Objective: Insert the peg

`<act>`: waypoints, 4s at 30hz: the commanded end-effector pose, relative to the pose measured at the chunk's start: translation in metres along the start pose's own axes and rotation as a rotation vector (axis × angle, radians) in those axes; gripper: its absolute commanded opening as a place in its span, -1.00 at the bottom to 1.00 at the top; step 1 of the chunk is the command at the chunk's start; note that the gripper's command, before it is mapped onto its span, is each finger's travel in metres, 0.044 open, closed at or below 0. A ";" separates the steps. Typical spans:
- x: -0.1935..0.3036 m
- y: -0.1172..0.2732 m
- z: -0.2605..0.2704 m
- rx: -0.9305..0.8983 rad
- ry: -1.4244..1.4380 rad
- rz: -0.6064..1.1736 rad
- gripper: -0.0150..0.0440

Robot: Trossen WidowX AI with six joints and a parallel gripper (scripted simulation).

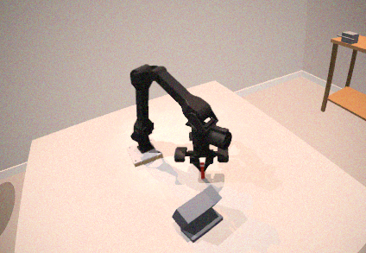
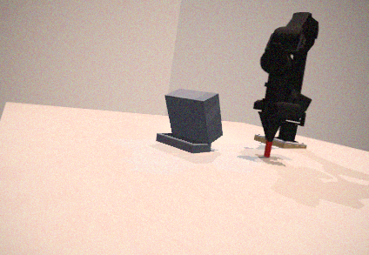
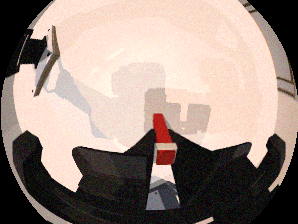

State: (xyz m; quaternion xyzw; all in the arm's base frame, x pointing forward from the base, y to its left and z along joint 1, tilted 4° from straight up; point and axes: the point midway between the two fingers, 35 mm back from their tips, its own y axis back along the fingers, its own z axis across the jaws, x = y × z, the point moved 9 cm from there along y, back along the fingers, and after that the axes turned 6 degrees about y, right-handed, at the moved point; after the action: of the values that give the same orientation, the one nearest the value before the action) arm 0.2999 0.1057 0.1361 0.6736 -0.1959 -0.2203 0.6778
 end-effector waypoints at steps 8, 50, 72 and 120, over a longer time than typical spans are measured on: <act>0.002 0.031 -0.002 0.003 0.001 -0.001 -0.49; 0.014 0.077 0.021 0.122 -0.102 0.032 -0.49; 0.021 0.074 0.041 0.229 -0.191 0.070 -0.49; 0.030 0.066 0.083 0.456 -0.368 0.169 -0.49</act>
State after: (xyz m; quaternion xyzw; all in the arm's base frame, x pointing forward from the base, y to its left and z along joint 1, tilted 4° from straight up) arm 0.2821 0.0216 0.2012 0.7353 -0.4081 -0.2330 0.4884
